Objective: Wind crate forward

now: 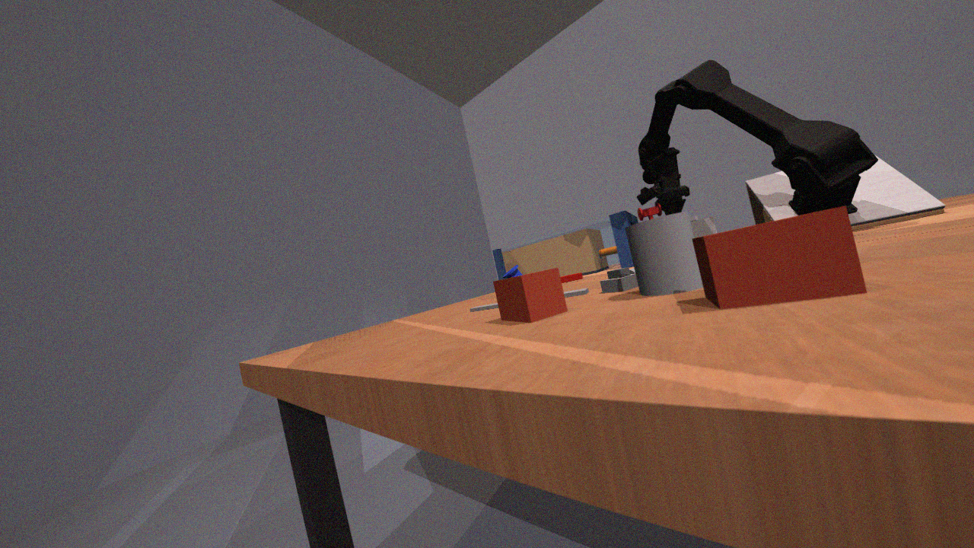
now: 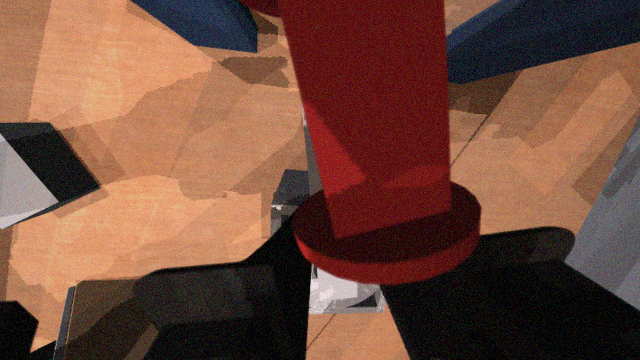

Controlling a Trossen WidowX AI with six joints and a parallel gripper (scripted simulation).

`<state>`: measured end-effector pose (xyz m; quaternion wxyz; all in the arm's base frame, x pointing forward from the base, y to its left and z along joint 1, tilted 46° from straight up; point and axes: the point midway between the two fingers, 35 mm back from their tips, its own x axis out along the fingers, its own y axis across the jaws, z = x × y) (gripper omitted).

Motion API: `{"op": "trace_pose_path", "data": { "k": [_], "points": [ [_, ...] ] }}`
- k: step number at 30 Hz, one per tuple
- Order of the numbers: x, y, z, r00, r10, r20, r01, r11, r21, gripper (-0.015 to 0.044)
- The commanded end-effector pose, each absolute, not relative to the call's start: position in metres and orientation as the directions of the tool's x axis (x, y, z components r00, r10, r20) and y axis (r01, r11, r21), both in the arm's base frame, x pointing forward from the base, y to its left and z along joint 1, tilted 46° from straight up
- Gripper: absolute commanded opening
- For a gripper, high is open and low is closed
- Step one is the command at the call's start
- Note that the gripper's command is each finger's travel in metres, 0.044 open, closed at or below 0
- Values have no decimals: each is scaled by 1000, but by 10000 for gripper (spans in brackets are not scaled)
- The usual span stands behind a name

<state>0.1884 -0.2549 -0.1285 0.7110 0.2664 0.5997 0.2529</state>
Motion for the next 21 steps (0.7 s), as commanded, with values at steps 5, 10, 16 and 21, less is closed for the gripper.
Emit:
{"op": "trace_pose_path", "data": {
  "k": [5, 10, 16, 21],
  "points": [
    [188, -252, -131, 146, 686, -713, -73, 726, 684, 0],
    [188, -252, -131, 146, 686, -713, -73, 726, 683, 0],
    [188, -253, -132, 146, 683, -715, -37, 726, 686, 0],
    [188, -253, -132, 146, 683, -716, -31, 726, 687, 0]
  ]
}}
